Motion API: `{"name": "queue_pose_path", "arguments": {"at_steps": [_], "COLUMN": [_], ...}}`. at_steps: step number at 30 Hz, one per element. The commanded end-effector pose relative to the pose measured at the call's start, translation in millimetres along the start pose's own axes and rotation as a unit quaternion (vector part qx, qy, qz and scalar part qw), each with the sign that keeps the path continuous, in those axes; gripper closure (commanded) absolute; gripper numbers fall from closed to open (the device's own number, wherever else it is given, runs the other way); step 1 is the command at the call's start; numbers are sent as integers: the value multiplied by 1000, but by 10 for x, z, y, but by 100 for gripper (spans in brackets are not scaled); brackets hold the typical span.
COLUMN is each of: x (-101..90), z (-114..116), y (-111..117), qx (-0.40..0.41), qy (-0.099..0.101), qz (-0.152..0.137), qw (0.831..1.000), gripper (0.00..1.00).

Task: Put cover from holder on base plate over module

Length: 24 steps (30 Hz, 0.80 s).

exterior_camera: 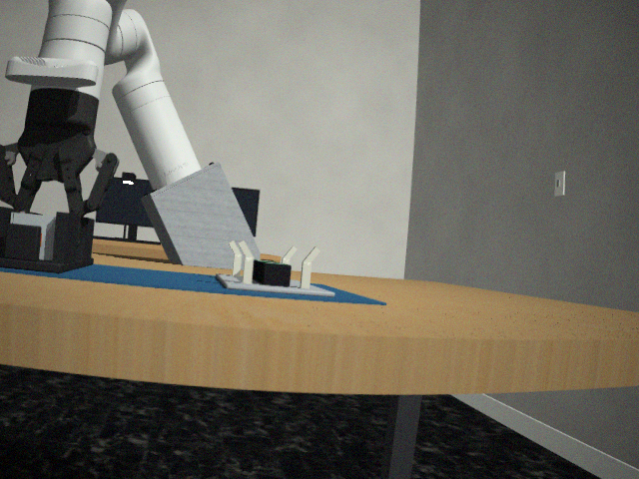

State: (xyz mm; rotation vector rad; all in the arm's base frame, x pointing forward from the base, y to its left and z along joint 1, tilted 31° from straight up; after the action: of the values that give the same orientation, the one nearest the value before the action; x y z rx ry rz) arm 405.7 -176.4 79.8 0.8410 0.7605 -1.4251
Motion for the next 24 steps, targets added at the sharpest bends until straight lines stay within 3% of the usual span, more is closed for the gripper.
{"name": "queue_pose_path", "arguments": {"at_steps": [1, 13, 21, 24], "x": [-5, -305, -309, -399], "z": [-1, -1, -4, -4], "y": [5, 4, -25, -25], "qx": [0, 0, 0, 0], "qy": [0, 0, 0, 0], "qz": [1, 1, -4, -4], "qw": [1000, 1000, 1000, 1000], "gripper": [100, 100, 100, 100]}}
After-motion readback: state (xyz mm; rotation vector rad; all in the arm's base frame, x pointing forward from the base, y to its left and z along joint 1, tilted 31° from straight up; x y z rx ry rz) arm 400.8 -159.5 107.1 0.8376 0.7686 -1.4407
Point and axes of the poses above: the point where the finger pads meet when closed, its own x axis out along the fingers, its own z axis across the jaws, y = z × x, the point moved 8 cm from there along -x, back along the fingers, and after that the axes turned 7 degrees about -x, right-handed, at the moved point
